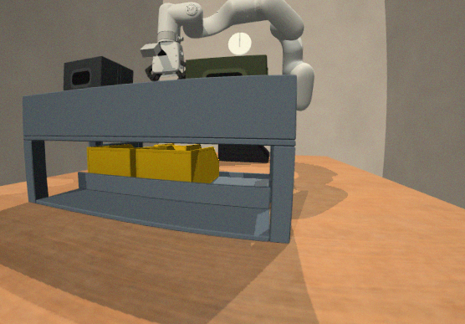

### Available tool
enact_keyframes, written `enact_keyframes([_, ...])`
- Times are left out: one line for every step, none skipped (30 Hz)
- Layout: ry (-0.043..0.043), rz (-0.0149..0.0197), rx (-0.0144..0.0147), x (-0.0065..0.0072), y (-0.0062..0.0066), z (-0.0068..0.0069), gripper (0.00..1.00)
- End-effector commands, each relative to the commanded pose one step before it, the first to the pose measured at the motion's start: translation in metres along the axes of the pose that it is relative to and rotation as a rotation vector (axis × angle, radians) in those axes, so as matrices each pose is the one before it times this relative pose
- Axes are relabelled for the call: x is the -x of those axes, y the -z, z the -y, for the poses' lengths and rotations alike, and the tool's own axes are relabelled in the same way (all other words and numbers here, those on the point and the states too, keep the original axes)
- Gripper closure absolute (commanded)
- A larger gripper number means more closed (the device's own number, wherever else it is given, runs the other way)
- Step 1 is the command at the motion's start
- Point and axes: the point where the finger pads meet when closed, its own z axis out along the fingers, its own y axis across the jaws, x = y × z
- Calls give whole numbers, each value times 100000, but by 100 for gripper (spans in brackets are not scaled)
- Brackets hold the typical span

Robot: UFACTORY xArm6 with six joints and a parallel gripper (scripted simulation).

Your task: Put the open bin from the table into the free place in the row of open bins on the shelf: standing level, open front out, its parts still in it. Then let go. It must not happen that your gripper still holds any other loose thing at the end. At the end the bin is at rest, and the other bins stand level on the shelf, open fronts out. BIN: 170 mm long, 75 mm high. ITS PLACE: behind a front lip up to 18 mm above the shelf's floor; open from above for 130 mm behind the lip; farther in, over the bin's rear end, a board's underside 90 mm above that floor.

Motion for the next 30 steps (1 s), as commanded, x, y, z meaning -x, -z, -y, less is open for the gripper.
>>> enact_keyframes([113,-279,389,-87,216,-41,0])
enact_keyframes([0,0,0,0,0,0,0])
enact_keyframes([-10,4,-13,-23,-2,93,0])
enact_keyframes([3,-1,2,-31,4,100,0])
enact_keyframes([3,-1,2,-31,4,100,0])
enact_keyframes([3,-1,2,-31,4,100,0])
enact_keyframes([3,-1,2,-31,4,100,0])
enact_keyframes([0,0,0,0,0,0,0])
enact_keyframes([0,0,0,0,0,0,0])
enact_keyframes([0,0,0,0,0,0,0])
enact_keyframes([0,0,0,0,0,0,0])
enact_keyframes([0,0,0,0,0,0,0])
enact_keyframes([0,0,0,0,0,0,0])
enact_keyframes([0,0,0,0,0,0,0])
enact_keyframes([0,0,0,0,0,0,0])
enact_keyframes([0,0,0,0,0,0,0])
enact_keyframes([0,0,0,0,0,0,0])
enact_keyframes([0,0,0,0,0,0,0])
enact_keyframes([0,0,0,0,0,0,0])
enact_keyframes([-7,2,-9,-10,-3,45,0])
enact_keyframes([2,-1,1,-15,2,50,0])
enact_keyframes([2,-1,1,-15,2,50,0])
enact_keyframes([2,-1,1,-15,2,50,0])
enact_keyframes([2,-1,1,-15,2,50,0])
enact_keyframes([0,0,0,0,0,0,0])
enact_keyframes([0,0,0,0,0,0,0])
enact_keyframes([0,0,0,0,0,0,0])
enact_keyframes([0,0,0,0,0,0,0])
enact_keyframes([0,0,0,0,0,0,0])
enact_keyframes([0,0,0,0,0,0,0])
